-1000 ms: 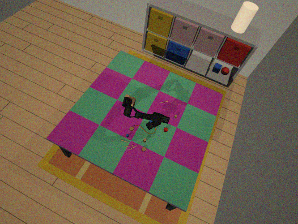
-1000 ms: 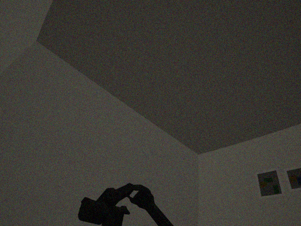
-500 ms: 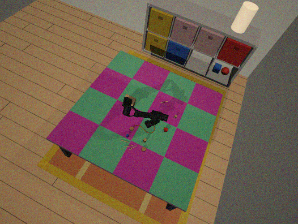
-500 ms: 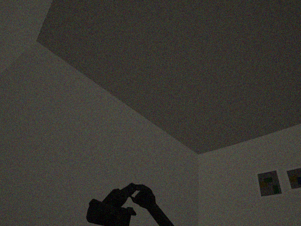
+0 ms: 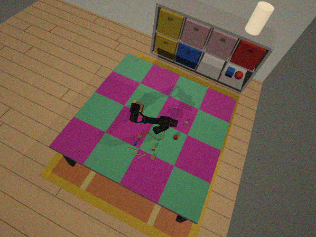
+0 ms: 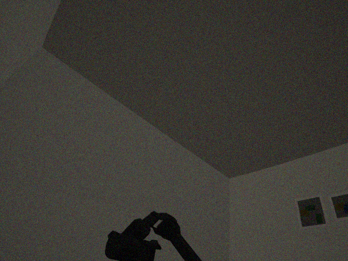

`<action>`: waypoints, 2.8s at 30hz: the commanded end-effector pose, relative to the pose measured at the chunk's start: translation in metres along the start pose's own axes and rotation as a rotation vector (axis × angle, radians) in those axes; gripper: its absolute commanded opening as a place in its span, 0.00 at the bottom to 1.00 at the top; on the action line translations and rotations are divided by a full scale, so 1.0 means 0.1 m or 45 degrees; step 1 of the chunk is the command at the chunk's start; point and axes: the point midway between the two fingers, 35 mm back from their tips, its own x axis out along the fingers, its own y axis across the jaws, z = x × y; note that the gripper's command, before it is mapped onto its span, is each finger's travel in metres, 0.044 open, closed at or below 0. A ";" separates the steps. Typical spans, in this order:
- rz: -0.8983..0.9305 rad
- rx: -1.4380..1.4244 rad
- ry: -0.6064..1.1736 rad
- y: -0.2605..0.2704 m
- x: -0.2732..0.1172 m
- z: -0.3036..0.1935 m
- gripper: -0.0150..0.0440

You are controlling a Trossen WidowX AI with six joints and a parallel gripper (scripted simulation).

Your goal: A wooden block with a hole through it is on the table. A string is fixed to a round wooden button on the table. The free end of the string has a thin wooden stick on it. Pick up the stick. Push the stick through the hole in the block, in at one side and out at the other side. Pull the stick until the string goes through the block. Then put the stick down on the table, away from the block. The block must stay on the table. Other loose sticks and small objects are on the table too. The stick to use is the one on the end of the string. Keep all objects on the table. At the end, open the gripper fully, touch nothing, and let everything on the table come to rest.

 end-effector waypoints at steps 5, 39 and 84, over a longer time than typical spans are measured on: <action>-0.006 -0.001 -0.004 -0.02 -0.56 -0.02 0.47; 0.010 2.722 -0.019 -0.03 -0.75 0.38 0.47; 0.040 4.013 -0.017 -0.04 -0.58 0.55 0.47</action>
